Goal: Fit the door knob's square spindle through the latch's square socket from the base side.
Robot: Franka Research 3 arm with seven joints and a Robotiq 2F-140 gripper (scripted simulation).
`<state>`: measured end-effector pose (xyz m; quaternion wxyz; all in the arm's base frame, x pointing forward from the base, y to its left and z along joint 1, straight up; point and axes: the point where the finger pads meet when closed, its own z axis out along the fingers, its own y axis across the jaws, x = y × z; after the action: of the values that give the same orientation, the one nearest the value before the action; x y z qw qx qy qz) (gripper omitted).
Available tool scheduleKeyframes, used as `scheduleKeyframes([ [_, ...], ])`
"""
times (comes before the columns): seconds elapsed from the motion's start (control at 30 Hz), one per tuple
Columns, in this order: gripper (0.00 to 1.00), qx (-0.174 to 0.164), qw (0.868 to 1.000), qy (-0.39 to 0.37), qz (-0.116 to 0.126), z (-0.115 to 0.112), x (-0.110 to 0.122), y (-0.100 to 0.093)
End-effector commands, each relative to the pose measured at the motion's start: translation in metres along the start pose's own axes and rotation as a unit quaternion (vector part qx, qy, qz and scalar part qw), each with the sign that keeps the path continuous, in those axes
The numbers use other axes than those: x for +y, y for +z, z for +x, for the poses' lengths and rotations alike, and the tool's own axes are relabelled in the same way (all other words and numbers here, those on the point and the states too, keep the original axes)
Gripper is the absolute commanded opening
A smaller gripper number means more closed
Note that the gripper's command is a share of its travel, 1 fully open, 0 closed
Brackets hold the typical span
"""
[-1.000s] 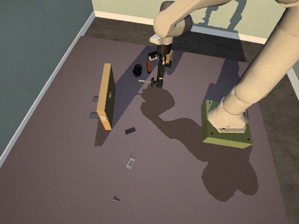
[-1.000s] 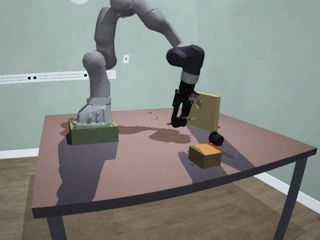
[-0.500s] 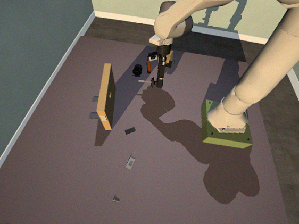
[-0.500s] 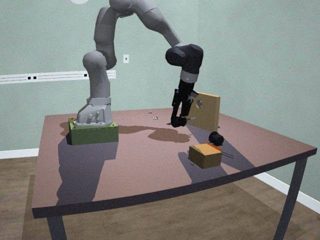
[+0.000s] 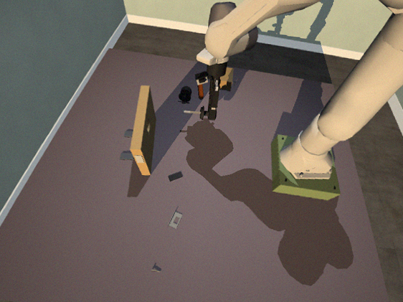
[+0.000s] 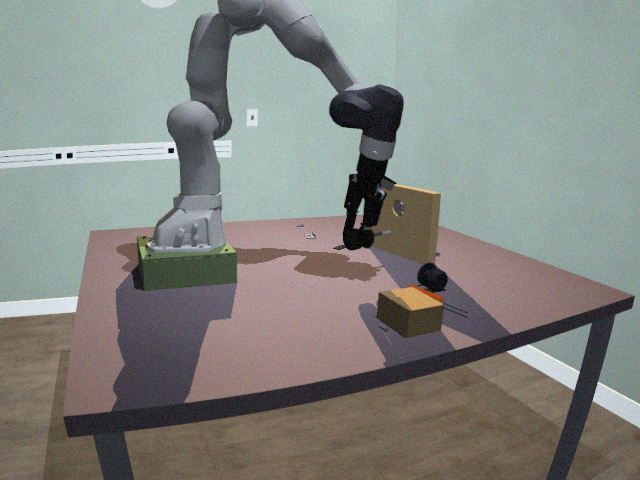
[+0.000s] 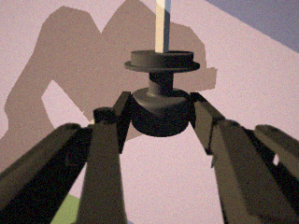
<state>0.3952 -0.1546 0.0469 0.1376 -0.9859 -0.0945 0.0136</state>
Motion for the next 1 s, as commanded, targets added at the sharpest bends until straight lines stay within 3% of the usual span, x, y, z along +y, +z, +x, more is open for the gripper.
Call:
scheduleKeyframes([
  [0.0, 0.42, 0.0, 1.0, 0.014, -0.017, 0.006, -0.001, -0.003],
  [0.27, 0.42, -0.001, 1.0, 0.014, -0.018, 0.018, -0.015, -0.004],
  [0.43, 0.42, -0.005, 0.999, 0.014, -0.039, 0.021, -0.018, -0.005],
  [0.8, 0.42, -0.006, 0.999, 0.013, -0.044, 0.036, -0.034, -0.007],
  [0.97, 0.42, -0.01, 0.998, 0.013, -0.064, 0.038, -0.037, -0.007],
])
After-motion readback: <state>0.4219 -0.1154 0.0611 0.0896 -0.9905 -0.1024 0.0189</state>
